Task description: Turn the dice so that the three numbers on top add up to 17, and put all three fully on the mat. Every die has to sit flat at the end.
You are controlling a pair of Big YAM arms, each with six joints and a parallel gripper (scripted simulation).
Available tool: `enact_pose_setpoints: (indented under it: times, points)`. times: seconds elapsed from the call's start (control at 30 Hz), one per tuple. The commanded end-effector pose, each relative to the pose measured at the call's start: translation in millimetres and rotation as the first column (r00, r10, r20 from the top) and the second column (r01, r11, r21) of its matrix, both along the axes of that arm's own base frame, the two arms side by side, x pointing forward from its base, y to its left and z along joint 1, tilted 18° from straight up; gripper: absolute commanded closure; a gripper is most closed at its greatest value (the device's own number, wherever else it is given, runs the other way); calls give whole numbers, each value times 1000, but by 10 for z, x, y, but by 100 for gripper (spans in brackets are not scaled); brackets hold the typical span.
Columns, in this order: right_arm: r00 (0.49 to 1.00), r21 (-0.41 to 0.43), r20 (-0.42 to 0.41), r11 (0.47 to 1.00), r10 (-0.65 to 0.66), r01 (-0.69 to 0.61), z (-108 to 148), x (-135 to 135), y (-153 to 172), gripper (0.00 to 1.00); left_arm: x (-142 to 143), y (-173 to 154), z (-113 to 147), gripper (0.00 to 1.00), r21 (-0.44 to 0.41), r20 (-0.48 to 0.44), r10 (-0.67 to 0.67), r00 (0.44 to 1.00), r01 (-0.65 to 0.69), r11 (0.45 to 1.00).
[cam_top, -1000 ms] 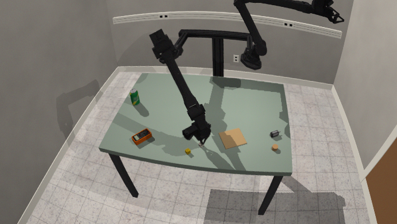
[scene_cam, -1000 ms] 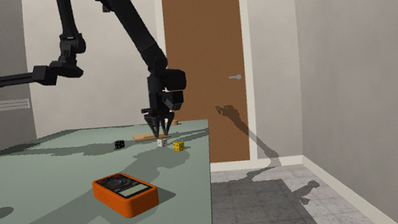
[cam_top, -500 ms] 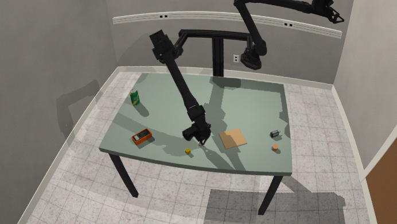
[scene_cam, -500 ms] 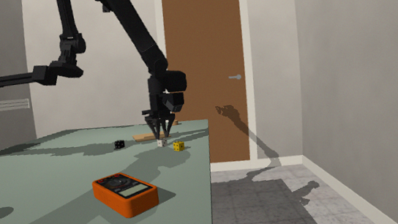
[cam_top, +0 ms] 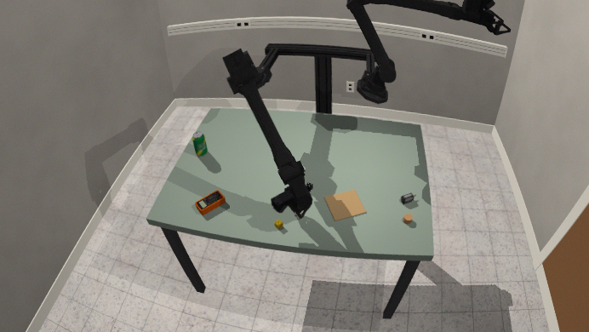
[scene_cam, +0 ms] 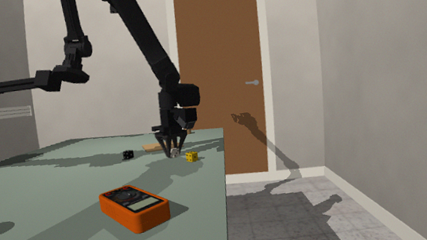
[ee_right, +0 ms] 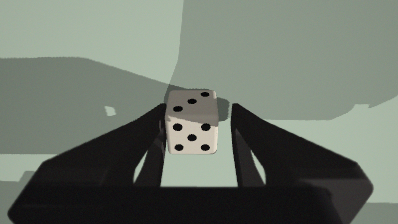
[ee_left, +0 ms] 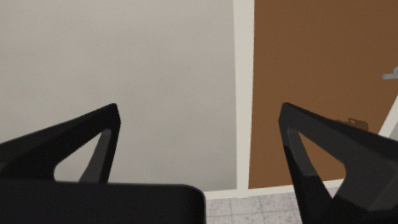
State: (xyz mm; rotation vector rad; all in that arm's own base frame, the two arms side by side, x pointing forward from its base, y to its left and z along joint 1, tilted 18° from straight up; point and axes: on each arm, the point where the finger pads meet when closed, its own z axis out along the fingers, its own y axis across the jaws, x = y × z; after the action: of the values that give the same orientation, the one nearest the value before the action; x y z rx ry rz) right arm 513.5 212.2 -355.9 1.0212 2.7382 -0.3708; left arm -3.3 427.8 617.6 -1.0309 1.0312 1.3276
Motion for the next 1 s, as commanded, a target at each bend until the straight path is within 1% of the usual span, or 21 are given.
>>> enact_pose_setpoints:
  times: [0.0,0.1,0.2,0.23,0.27,0.97]
  points:
    - [999,17,34,1000,4,-5,-8,206,34,61,-39,-163,214,0,59,8,8,1000,-8,998]
    - [999,22,44,1000,4,-5,49,260,62,61,-39,-163,214,0,59,8,8,1000,-8,998]
    - [999,21,42,1000,4,-5,45,249,56,61,-39,-163,214,0,59,8,8,1000,-8,998]
    - [1000,12,26,1000,5,-5,12,153,7,61,-39,-163,214,0,59,8,8,1000,-8,998]
    - [1000,11,23,1000,5,-5,10,143,2,61,-39,-163,214,0,59,8,8,1000,-8,998]
    - [1000,11,23,1000,4,-5,10,143,1,61,-39,-163,214,0,59,8,8,1000,-8,998]
